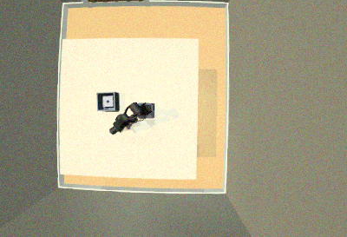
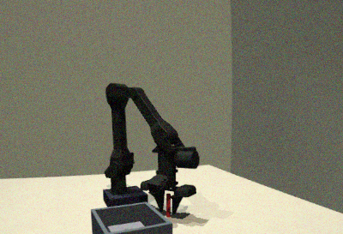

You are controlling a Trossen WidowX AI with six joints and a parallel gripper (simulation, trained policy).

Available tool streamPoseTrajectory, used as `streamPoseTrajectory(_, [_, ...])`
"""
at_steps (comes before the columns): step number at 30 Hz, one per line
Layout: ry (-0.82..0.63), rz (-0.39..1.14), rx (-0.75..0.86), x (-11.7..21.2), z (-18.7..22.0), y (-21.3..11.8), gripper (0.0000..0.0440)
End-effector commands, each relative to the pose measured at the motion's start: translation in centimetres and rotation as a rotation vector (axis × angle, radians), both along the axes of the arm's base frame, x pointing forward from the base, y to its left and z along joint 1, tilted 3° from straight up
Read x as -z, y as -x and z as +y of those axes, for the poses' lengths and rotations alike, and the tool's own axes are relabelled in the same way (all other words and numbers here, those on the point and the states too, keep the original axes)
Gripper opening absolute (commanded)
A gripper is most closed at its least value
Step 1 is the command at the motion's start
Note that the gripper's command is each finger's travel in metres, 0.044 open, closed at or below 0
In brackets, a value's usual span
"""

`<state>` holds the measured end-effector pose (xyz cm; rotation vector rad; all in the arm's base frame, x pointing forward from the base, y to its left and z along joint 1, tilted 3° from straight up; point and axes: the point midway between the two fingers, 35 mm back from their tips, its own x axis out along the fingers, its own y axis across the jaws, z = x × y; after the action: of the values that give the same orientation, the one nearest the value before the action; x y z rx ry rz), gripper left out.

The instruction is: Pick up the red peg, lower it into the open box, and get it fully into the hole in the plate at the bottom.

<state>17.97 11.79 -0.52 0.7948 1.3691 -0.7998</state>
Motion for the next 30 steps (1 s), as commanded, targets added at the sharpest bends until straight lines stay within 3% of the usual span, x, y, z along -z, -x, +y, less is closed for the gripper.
streamPoseTrajectory(1, [-0.021, 0.03, 0.01, 0.2, 0.1, 0.3, 0.012])
streamPoseTrajectory(6, [-0.055, 0.047, 0.009, -0.2, 0.3, -0.1, 0.0])
streamPoseTrajectory(30, [0.064, -0.2, -0.149, -9.0, -2.7, -5.7, 0.0])
